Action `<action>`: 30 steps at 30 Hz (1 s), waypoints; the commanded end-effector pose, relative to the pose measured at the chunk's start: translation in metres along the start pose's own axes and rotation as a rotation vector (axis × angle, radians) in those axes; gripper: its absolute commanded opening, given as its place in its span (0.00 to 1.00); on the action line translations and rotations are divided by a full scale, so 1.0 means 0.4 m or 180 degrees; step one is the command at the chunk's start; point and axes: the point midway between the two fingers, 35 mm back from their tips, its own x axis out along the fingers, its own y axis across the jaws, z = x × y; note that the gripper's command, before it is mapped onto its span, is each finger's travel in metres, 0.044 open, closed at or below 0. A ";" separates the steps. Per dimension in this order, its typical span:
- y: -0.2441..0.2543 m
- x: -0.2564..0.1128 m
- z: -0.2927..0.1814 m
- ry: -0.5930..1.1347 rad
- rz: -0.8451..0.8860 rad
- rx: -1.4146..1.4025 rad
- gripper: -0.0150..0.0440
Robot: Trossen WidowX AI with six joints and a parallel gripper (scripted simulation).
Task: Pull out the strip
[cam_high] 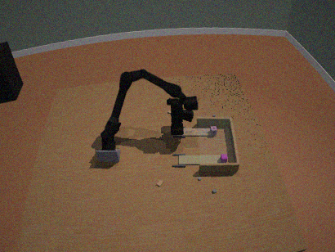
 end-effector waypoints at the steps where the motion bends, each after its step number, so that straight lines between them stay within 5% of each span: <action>1: -0.001 0.014 -0.024 0.0064 0.0008 0.0040 0.25; 30: 0.000 0.015 -0.136 0.0070 0.0008 0.0047 0.25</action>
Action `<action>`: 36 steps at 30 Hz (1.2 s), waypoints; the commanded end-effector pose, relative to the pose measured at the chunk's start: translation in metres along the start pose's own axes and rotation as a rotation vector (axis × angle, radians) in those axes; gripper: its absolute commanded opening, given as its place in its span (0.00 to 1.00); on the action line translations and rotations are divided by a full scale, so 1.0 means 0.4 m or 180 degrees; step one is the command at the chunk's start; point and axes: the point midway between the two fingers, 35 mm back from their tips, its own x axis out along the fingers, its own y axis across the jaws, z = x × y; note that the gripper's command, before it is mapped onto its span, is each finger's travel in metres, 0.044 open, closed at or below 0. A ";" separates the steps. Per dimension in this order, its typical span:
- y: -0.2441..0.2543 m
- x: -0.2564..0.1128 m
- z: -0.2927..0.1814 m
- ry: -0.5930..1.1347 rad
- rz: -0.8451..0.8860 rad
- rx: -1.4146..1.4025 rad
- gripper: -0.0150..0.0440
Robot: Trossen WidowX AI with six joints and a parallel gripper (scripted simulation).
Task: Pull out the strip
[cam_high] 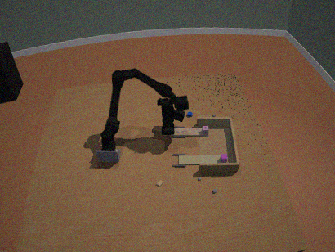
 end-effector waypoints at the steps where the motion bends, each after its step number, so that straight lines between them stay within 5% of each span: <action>1: -0.002 0.015 -0.027 0.0081 0.0006 0.0046 0.25; 36: 0.000 0.013 -0.158 0.0088 0.0006 0.0054 0.25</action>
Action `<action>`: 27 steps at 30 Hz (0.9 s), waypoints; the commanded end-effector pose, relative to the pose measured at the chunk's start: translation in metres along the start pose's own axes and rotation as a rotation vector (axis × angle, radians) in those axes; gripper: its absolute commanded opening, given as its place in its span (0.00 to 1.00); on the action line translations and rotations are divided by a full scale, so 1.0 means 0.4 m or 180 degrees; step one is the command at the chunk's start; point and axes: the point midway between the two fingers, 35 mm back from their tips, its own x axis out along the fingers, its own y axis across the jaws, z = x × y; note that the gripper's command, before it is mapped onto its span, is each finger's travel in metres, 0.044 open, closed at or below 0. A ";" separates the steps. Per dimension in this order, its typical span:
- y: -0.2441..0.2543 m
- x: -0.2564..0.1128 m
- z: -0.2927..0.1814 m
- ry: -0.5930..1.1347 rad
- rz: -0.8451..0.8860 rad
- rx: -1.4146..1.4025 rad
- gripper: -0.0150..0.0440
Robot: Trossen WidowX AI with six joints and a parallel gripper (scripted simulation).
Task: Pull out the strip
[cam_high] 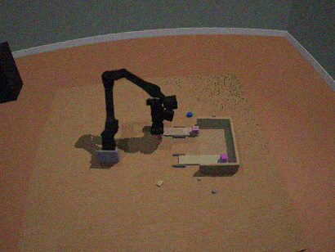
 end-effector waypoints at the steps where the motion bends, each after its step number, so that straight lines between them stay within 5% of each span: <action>1: -0.003 0.015 -0.029 0.0092 0.0002 0.0042 0.25; 27: -0.002 0.013 -0.110 0.0096 0.0002 0.0046 0.25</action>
